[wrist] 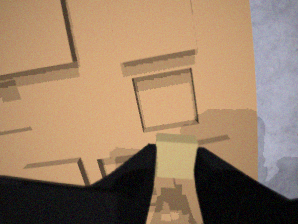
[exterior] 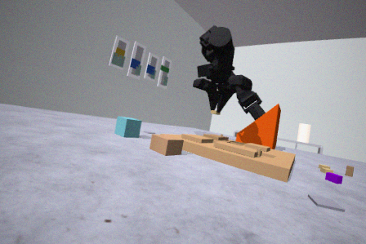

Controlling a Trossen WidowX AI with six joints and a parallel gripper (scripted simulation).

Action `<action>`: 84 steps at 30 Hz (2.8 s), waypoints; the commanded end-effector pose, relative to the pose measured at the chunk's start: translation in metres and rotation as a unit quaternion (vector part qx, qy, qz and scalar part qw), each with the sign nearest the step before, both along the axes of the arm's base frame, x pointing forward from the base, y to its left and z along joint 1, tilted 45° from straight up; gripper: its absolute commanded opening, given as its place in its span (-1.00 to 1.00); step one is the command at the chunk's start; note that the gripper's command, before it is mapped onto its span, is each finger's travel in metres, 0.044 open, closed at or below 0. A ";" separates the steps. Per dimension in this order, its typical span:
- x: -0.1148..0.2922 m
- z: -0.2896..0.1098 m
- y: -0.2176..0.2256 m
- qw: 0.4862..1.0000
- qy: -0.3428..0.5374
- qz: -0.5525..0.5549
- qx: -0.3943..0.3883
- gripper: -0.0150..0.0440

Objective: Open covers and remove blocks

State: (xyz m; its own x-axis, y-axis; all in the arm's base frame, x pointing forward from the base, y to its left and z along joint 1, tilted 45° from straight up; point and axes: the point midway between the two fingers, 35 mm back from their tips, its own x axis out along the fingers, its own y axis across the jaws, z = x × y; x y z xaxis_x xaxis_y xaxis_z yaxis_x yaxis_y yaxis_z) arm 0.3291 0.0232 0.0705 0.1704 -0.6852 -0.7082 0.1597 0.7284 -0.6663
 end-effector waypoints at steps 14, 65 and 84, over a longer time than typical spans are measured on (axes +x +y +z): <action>-0.022 0.041 -0.043 1.000 0.000 -0.003 0.010 -0.22; -0.116 0.090 -0.138 1.000 0.000 -0.004 0.002 -0.22; -0.108 0.067 -0.158 1.000 0.000 -0.005 0.005 -0.22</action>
State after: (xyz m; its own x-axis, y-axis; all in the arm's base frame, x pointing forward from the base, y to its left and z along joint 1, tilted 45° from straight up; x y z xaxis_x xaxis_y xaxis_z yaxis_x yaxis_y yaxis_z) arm 0.2218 -0.1327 0.1449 0.1713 -0.6854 -0.7077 0.1783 0.7280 -0.6619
